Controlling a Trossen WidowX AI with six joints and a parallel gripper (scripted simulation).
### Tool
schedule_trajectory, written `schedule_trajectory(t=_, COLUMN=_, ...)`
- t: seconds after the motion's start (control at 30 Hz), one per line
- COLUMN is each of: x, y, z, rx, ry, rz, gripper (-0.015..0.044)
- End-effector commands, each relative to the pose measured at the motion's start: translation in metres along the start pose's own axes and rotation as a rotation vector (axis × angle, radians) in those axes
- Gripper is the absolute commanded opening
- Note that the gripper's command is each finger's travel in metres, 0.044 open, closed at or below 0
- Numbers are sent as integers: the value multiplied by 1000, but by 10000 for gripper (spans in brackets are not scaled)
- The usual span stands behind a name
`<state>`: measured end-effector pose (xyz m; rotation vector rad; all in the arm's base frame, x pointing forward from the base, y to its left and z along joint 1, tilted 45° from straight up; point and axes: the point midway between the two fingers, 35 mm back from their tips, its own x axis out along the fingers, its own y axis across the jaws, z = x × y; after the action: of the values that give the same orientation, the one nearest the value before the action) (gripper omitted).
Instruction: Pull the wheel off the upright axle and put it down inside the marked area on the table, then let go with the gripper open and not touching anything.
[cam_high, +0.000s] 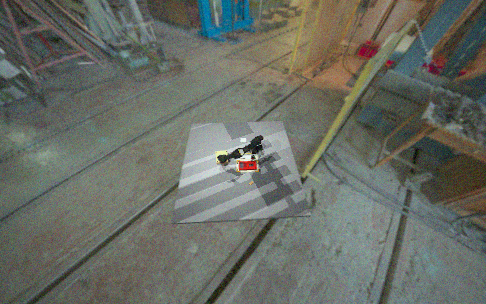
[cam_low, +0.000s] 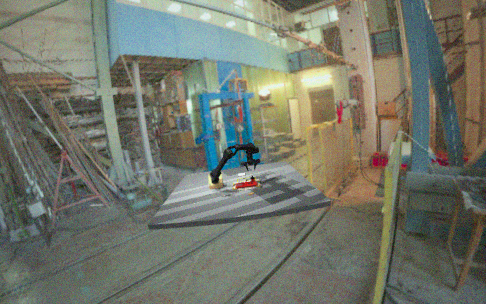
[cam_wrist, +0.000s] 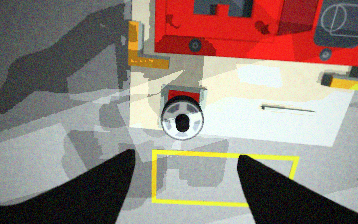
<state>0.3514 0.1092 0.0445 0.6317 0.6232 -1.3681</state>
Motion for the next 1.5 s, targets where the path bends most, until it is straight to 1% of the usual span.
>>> schedule_trajectory(t=0.0, x=7, y=-1, z=1, rx=-3, ry=-11, rz=-5, gripper=300)
schedule_trajectory(t=0.3, x=69, y=2, z=1, rx=-3, ry=-14, rz=-4, gripper=300)
schedule_trajectory(t=0.43, x=74, y=2, z=2, rx=-2, ry=-14, rz=-5, gripper=300)
schedule_trajectory(t=0.5, x=72, y=0, z=3, rx=4, ry=-13, rz=-20, gripper=247)
schedule_trajectory(t=0.93, x=72, y=0, z=3, rx=4, ry=-13, rz=-20, gripper=161)
schedule_trajectory(t=1.13, x=70, y=1, z=3, rx=4, ry=-13, rz=-19, gripper=3)
schedule_trajectory(t=1.47, x=67, y=1, z=2, rx=3, ry=-13, rz=-18, gripper=0)
